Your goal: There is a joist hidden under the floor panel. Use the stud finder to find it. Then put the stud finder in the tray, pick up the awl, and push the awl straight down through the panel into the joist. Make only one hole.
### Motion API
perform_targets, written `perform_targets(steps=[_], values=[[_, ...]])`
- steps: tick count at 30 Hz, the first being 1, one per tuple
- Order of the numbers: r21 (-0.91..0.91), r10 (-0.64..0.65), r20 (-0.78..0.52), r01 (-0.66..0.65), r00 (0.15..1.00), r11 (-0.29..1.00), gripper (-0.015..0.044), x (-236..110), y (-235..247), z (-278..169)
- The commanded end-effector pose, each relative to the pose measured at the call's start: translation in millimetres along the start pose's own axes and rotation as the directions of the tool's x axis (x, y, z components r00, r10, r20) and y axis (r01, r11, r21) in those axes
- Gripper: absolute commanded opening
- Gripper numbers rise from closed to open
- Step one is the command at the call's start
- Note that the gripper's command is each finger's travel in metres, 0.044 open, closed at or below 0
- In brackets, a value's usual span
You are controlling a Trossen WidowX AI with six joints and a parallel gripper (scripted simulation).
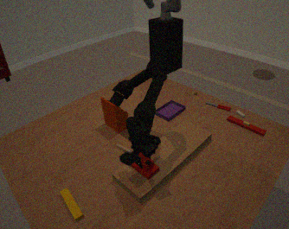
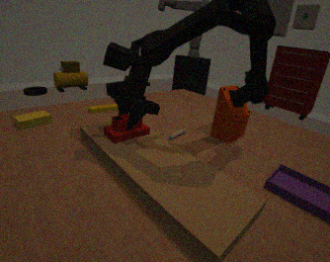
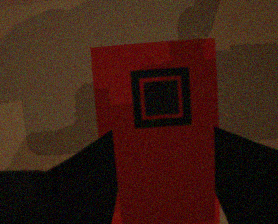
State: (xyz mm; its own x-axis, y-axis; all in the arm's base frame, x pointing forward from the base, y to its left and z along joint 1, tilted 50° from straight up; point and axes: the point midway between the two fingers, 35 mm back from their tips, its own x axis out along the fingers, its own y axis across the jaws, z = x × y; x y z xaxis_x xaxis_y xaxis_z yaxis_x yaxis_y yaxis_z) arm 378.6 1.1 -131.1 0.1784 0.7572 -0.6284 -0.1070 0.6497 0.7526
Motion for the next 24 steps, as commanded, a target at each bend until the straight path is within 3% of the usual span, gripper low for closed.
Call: perform_targets(steps=[1,24], values=[[-0.003,0.011,-0.001,-0.011,1.000,1.000,0.0000,1,18,1],[0.000,0.014,-0.002,-0.014,1.000,1.000,0.0000,1,107,0]])
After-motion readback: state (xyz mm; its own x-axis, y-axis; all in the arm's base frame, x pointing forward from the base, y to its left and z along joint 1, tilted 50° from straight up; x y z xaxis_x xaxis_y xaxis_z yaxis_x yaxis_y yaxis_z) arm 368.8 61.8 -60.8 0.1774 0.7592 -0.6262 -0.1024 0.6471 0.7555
